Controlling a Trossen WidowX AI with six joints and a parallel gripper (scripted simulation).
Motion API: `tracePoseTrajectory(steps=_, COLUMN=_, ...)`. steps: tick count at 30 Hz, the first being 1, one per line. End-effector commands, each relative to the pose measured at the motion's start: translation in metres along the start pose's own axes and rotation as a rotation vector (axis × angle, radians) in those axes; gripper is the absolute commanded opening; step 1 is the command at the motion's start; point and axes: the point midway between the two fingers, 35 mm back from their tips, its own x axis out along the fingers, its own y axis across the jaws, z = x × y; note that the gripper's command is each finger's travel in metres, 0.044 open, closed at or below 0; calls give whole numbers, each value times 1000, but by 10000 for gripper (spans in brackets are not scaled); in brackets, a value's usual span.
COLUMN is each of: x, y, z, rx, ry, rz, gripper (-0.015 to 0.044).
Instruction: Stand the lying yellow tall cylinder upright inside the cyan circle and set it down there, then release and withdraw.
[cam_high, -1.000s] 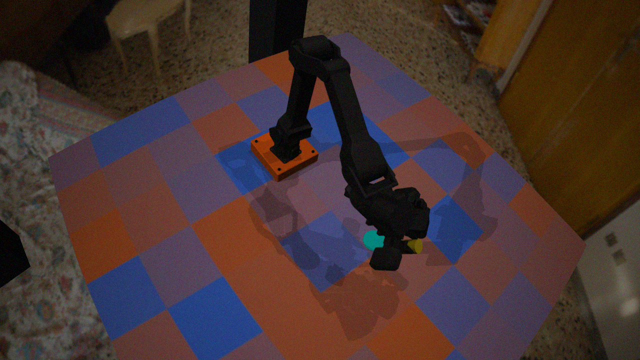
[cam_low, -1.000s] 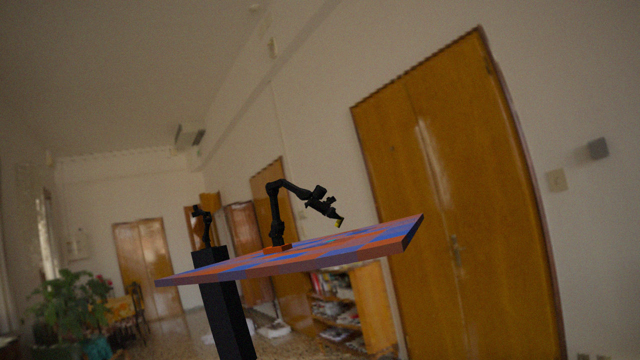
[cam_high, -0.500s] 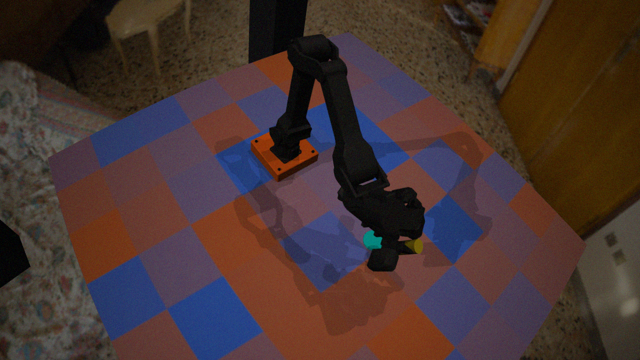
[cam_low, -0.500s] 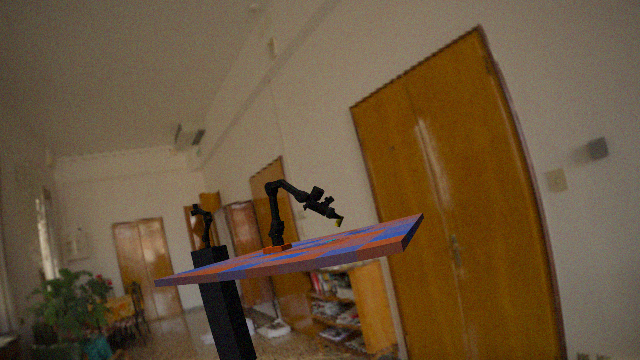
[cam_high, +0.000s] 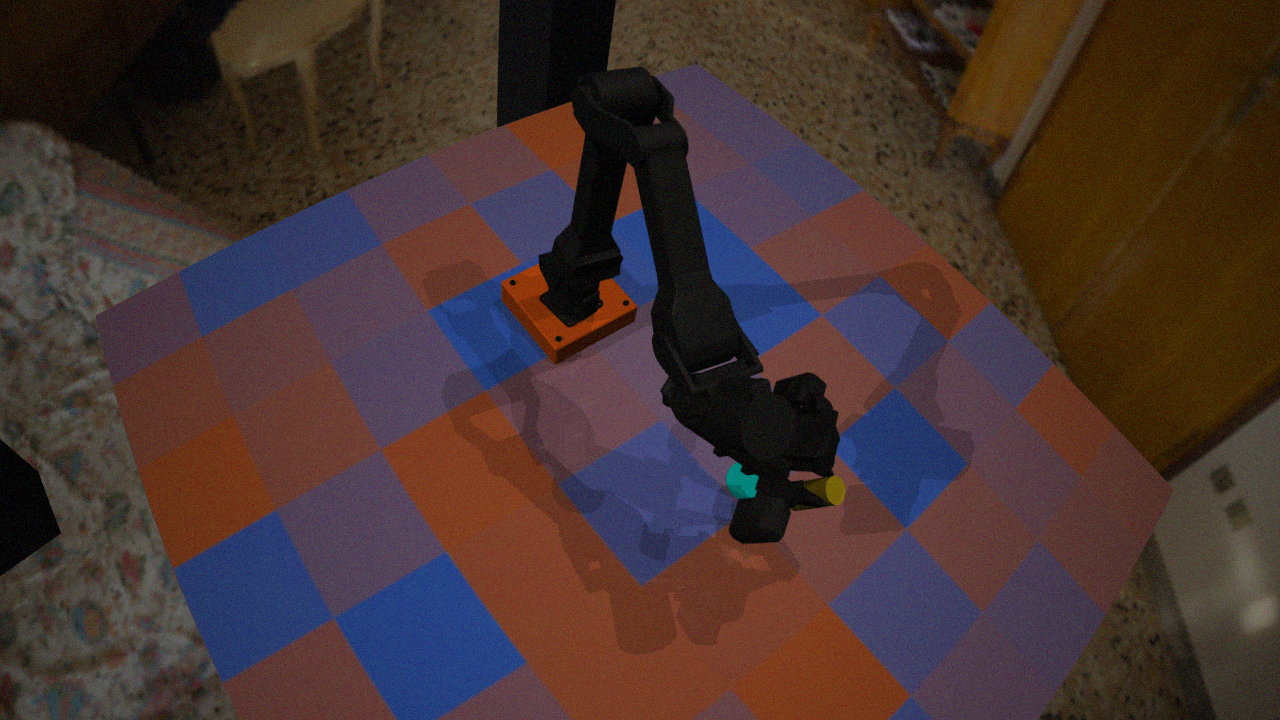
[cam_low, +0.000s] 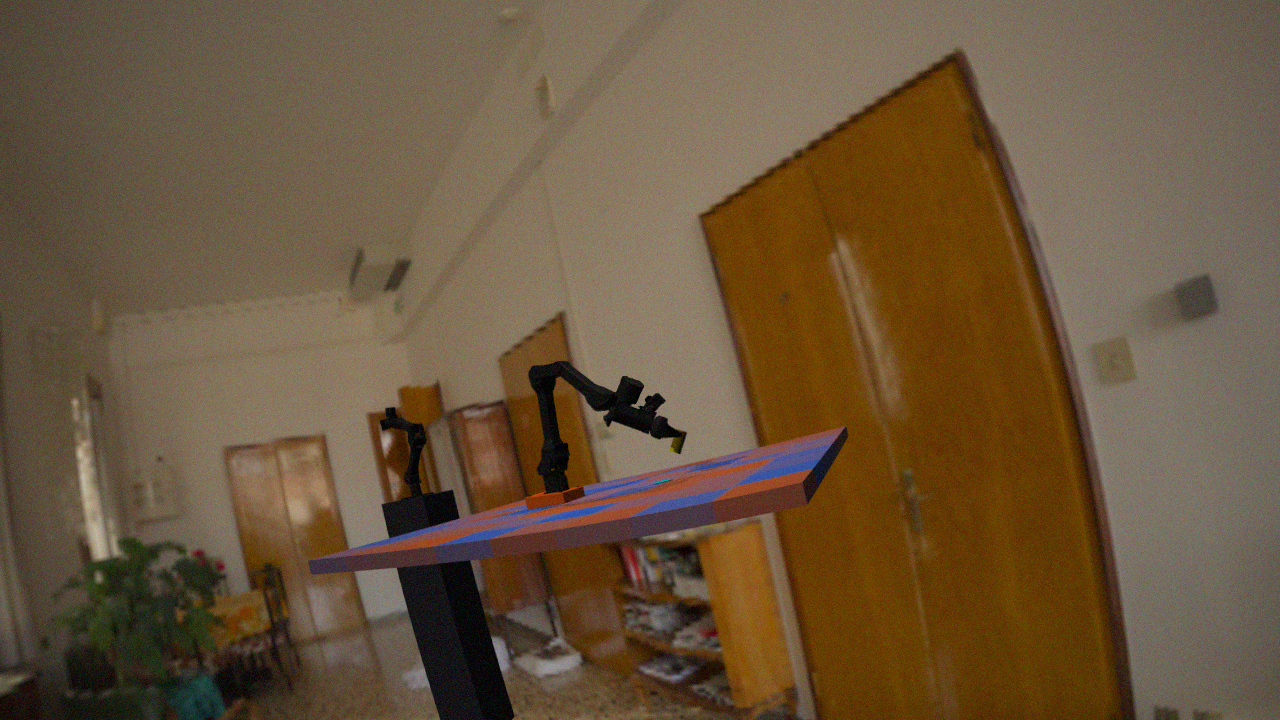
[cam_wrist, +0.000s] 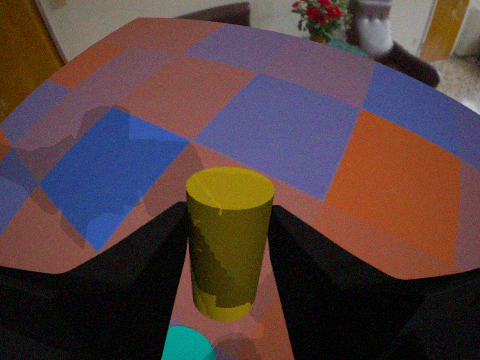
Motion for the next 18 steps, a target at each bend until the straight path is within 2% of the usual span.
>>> tracePoseTrajectory(steps=1, x=-3, y=0, z=2, rx=-2, ry=-29, rz=5, gripper=105)
tracePoseTrajectory(steps=18, x=-11, y=1, z=0, rx=-17, ry=-116, rz=26, gripper=105)
